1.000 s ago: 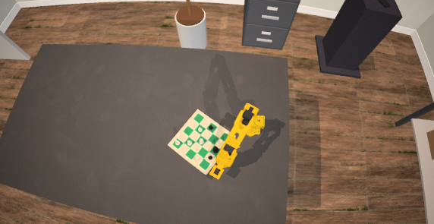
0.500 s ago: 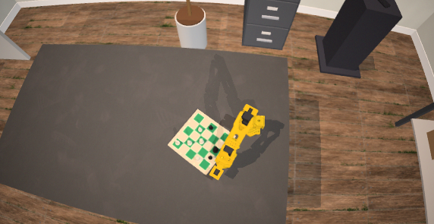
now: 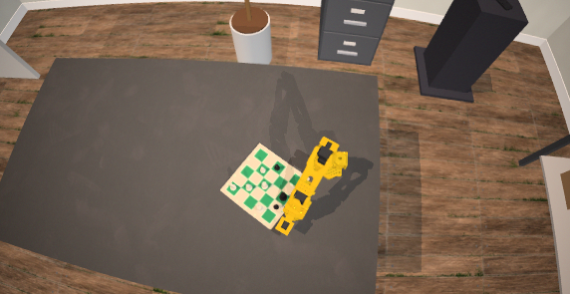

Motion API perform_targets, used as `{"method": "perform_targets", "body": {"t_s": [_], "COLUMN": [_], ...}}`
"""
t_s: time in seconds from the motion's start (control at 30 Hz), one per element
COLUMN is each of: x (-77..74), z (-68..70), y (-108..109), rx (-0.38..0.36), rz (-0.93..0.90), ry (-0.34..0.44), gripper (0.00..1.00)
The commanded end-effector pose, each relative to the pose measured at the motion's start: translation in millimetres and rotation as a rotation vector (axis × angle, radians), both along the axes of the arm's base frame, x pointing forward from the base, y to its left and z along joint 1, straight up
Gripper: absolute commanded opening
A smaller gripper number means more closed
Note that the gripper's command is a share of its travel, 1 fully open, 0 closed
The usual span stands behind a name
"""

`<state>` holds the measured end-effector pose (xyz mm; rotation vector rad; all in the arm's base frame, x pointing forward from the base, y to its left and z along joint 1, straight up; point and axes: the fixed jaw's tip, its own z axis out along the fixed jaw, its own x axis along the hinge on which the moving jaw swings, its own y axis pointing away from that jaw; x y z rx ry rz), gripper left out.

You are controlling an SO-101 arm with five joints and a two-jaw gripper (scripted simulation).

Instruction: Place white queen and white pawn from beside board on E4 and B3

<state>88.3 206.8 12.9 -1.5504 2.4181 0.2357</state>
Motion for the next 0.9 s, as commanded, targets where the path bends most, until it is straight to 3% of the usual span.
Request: {"method": "perform_targets", "body": {"t_s": [0.0, 0.87], "x": [-3.7, -1.2], "z": [-5.2, -4.7], "y": [-2.5, -3.7], "rx": [-0.017, -0.018], "rz": [0.004, -0.003], "ry": [0.011, 0.01], "gripper": [0.09, 0.09]}}
